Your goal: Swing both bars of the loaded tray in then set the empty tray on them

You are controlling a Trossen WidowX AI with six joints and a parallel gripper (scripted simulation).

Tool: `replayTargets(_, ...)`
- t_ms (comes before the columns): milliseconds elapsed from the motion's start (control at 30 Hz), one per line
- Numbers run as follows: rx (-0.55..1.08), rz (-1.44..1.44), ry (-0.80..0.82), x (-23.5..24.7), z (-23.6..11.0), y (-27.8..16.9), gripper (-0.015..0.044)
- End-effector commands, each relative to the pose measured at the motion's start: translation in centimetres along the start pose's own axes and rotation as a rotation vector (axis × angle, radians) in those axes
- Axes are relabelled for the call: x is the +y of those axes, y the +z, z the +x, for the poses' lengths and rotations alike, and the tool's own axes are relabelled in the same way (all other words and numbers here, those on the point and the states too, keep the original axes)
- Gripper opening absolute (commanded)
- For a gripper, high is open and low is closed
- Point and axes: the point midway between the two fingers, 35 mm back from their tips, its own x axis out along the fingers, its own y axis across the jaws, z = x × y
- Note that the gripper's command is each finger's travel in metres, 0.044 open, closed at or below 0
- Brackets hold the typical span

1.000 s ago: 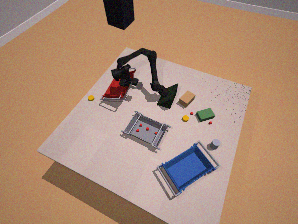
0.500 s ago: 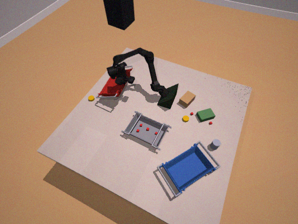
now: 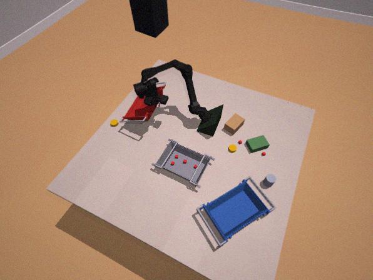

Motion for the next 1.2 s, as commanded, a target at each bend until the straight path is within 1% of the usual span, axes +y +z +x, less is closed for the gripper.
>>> replayTargets(0, -0.001, -0.001, -0.008, -0.2, -0.1, 0.0, 0.0)
replayTargets(167, -0.006, -0.022, -0.001, -0.1, 0.0, 0.6, 0.0)
replayTargets(667, -0.058, -0.235, 0.063, 1.7, 0.7, 7.0, 0.0)
replayTargets(1167, -0.098, -0.454, 0.106, 5.2, 0.4, 13.1, 0.0)
